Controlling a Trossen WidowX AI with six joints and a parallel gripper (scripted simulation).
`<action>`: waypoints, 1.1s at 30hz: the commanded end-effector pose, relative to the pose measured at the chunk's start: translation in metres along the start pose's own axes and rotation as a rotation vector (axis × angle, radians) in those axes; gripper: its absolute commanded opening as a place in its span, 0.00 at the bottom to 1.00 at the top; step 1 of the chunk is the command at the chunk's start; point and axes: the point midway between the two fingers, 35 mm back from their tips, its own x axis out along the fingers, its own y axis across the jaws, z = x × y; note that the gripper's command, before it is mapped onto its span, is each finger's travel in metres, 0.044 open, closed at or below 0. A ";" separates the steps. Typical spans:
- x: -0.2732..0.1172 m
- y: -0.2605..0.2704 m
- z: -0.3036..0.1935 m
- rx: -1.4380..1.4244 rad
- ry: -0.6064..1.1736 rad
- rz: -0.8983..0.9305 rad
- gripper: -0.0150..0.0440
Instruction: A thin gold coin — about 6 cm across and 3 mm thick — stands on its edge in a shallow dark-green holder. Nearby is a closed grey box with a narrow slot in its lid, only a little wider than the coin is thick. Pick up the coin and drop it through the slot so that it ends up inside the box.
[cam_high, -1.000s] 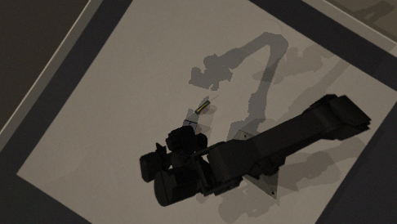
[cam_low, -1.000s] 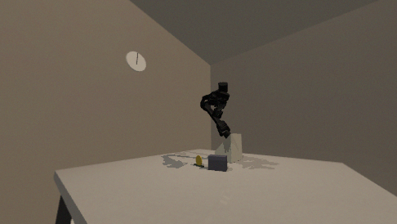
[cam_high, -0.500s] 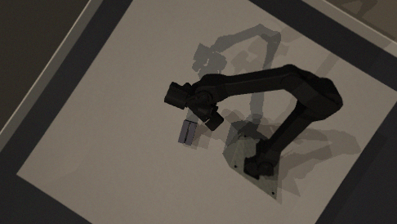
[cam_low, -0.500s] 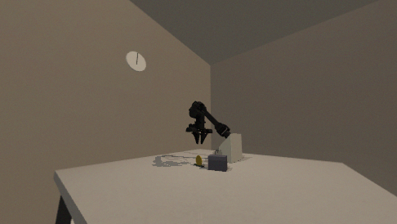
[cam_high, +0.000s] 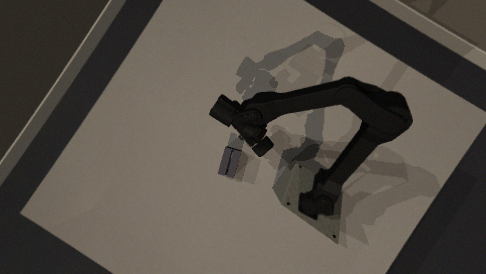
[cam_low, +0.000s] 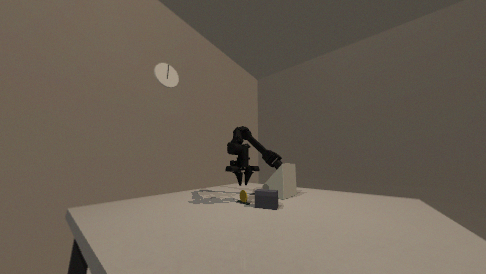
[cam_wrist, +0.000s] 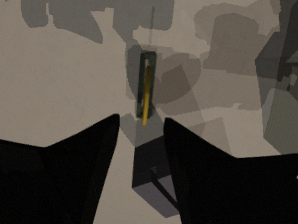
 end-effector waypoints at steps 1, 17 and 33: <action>0.008 -0.002 0.001 -0.005 -0.005 -0.006 0.53; 0.033 -0.001 0.000 -0.005 -0.001 -0.008 0.53; 0.058 -0.002 0.000 -0.005 -0.004 -0.007 0.53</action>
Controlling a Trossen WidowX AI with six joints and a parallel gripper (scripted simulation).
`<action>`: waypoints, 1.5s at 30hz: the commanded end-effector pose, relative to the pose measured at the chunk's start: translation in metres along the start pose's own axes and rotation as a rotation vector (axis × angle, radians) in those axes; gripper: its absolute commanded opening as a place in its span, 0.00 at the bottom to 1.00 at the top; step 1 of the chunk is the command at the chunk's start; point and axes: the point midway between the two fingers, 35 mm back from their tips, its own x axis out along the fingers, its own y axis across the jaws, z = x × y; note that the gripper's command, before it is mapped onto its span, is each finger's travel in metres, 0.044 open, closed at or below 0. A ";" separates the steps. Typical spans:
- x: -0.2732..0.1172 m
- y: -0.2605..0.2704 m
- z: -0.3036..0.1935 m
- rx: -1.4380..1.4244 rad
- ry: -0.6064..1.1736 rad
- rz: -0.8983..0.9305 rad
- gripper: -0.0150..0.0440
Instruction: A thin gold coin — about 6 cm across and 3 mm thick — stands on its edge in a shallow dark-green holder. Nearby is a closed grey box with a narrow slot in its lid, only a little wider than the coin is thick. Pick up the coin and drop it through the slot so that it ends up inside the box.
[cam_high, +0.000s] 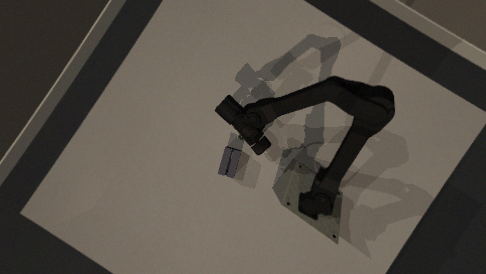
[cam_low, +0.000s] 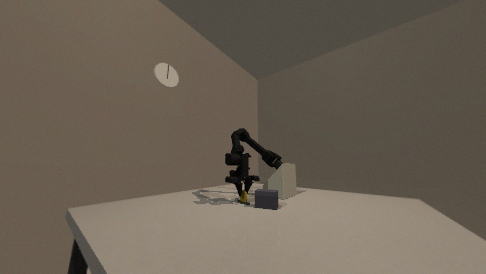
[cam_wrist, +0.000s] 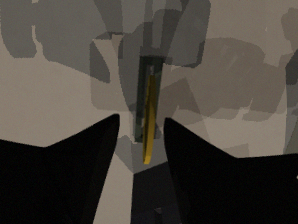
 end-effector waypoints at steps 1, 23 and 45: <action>0.007 -0.002 0.000 -0.006 0.001 -0.007 0.53; 0.025 -0.004 0.001 -0.007 -0.004 -0.005 0.25; -0.016 0.000 -0.002 -0.006 0.004 -0.007 0.25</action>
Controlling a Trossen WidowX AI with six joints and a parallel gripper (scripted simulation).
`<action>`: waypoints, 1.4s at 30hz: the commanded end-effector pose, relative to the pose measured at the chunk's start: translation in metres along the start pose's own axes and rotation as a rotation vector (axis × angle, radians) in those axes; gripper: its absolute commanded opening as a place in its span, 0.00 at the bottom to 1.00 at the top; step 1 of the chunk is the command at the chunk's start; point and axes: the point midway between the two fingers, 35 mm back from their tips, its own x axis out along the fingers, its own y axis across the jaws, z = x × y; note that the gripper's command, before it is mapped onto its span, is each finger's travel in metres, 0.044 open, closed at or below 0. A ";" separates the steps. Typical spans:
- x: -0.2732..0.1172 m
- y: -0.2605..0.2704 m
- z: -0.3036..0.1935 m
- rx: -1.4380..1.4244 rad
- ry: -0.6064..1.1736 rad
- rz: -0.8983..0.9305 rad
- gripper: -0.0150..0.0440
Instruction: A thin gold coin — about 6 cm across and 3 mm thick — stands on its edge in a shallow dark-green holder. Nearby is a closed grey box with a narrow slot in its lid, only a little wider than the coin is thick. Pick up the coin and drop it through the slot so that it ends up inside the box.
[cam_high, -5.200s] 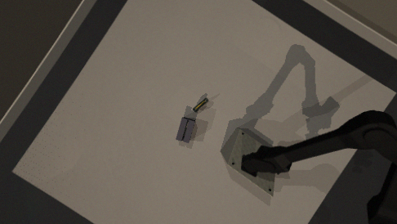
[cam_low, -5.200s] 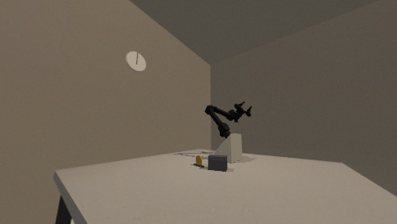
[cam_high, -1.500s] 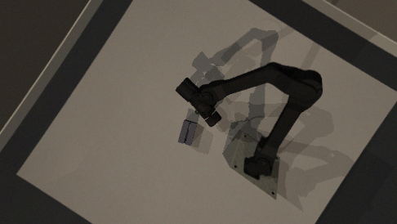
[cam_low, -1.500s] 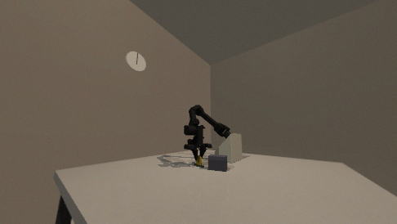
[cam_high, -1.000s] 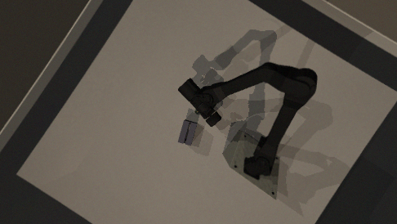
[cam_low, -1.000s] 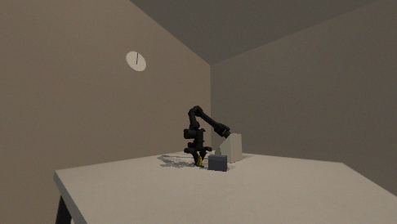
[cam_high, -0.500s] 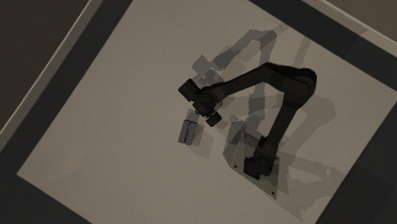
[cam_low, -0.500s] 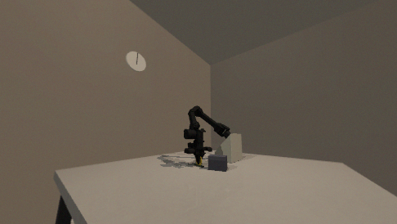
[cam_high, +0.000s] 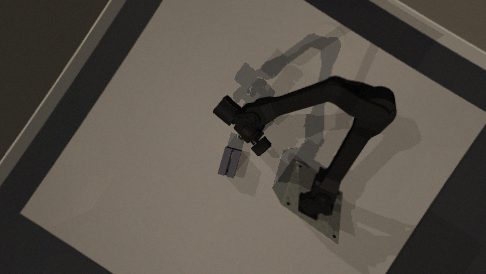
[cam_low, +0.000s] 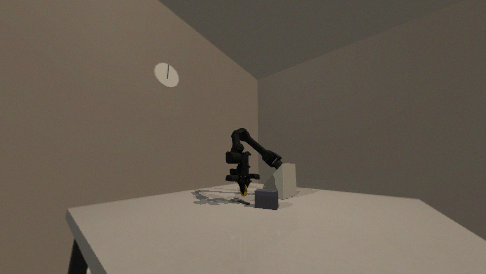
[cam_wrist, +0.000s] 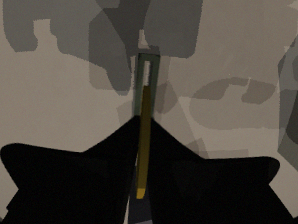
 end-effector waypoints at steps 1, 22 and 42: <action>-0.009 0.002 0.000 0.006 0.002 0.005 0.25; -0.061 -0.002 0.002 0.005 -0.002 0.006 0.25; -0.063 -0.010 0.006 -0.572 -0.004 0.005 0.25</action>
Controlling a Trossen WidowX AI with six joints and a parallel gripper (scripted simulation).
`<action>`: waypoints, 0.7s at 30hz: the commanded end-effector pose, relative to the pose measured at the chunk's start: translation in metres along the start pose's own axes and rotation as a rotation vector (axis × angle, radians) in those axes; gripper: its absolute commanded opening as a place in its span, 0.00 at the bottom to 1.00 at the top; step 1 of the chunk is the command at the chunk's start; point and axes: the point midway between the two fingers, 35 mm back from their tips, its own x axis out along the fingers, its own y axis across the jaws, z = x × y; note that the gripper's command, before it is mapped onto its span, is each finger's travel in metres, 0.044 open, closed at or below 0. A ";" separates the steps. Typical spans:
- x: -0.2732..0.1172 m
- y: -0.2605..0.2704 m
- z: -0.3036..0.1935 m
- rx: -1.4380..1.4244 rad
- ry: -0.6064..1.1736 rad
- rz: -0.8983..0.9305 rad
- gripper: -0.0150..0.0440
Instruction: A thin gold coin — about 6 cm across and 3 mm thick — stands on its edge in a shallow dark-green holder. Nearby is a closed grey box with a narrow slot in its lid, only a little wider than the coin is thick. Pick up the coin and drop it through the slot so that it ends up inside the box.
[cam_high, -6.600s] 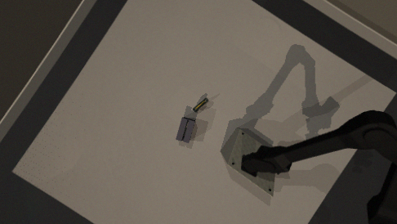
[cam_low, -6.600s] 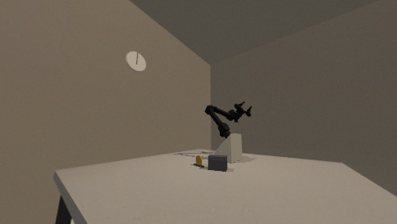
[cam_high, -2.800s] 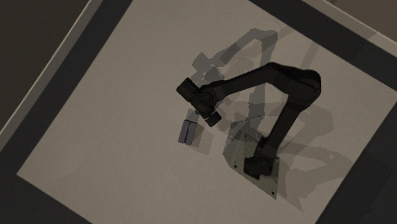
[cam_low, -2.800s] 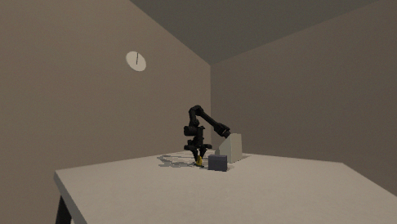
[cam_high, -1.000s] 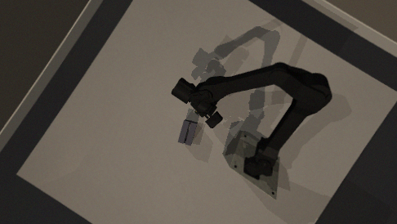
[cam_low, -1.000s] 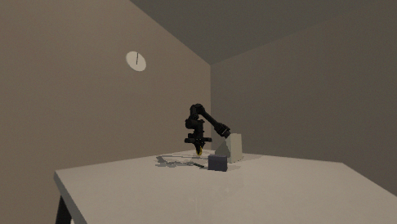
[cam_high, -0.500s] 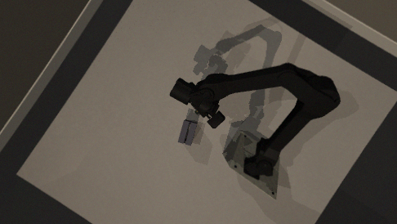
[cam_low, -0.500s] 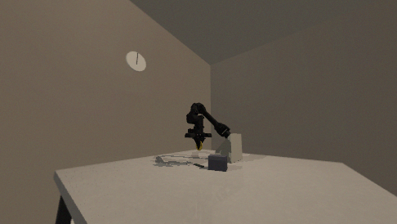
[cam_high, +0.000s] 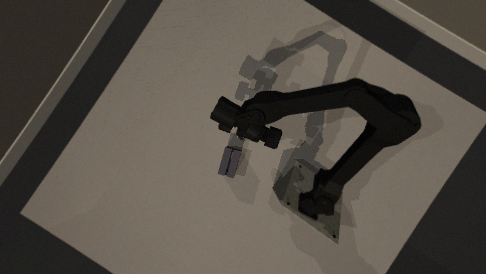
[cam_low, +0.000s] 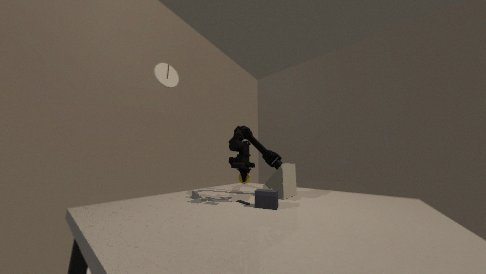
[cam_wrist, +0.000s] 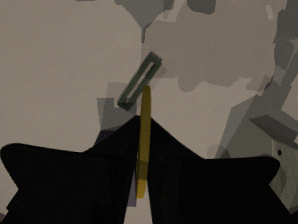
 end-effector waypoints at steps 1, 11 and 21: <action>-0.001 -0.002 0.001 -0.068 -0.003 0.000 0.25; -0.001 0.006 -0.015 -0.069 0.003 0.003 0.25; -0.002 0.015 -0.039 -0.070 0.008 0.006 0.25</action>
